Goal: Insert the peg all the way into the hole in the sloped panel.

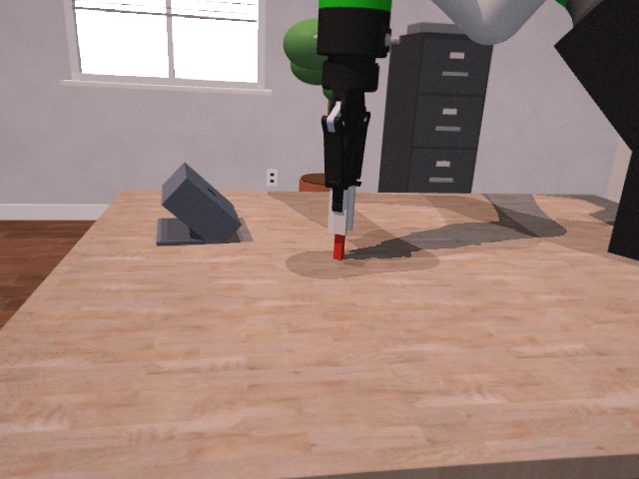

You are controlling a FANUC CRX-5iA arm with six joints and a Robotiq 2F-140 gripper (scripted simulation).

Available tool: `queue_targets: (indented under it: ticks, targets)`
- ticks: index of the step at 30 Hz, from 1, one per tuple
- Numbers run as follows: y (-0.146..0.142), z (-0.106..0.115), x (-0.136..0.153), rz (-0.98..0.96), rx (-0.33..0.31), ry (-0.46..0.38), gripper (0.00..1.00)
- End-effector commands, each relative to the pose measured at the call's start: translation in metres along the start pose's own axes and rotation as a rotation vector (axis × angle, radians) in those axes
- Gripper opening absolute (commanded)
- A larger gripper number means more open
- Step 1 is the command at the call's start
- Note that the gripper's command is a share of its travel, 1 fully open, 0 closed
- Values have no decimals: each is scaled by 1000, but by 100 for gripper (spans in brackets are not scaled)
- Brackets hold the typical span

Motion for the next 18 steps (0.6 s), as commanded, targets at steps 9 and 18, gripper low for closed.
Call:
queue_targets:
  ticks: [9,18]
  targets:
    - [0,2,0,0,0,0,0]
    - [0,58,-1,0,0,0,0]
Point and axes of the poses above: the point where the finger pads meet when closed, its own z axis back along the fingers, its own y axis across the jaws, x = y × z, the point moved 4 cm from there along z, back along the fingers, and after that the axes turned 1 degree about -z, right-handed, at the moved point
